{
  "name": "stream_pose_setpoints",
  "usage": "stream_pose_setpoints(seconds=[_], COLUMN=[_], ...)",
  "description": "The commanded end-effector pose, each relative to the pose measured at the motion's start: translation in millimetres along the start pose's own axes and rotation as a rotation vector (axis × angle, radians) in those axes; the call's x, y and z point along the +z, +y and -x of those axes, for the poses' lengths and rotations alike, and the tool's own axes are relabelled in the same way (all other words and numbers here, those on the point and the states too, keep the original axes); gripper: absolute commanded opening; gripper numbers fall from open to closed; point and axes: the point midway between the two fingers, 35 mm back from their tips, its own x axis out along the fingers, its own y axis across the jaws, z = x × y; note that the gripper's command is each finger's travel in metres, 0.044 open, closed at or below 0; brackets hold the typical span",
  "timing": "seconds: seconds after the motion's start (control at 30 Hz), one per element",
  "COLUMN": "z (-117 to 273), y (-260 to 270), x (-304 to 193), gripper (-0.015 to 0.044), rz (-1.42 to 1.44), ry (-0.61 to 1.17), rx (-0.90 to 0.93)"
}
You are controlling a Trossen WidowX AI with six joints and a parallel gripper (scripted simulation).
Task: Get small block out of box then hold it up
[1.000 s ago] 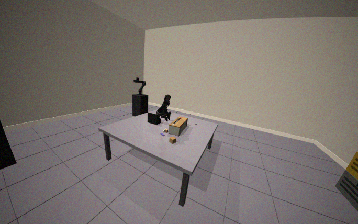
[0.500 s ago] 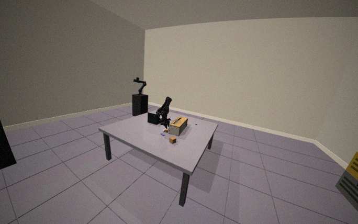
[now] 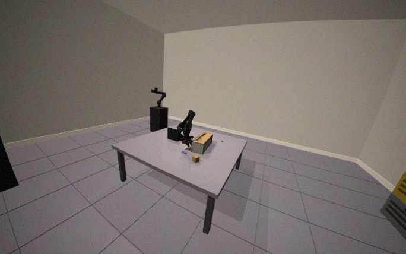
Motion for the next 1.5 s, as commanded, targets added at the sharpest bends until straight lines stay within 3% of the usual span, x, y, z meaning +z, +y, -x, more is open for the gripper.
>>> stream_pose_setpoints(seconds=[0.0,0.73,0.97,1.07,1.17,1.47], z=[-7,-35,-35,-35,-28,21], y=[-2,-6,-6,-6,-5,-5], x=[4,18,18,18,14,-7], gripper=[0.0285,0.0285,0.0101,0.0081,0.0003,0.0], rz=[-0.004,-0.005,-0.005,-0.005,-0.004,-0.002], ry=[-0.002,-0.001,-0.001,-0.001,-0.001,-0.002], rx=[-0.006,-0.009,-0.009,-0.009,-0.008,-0.005])
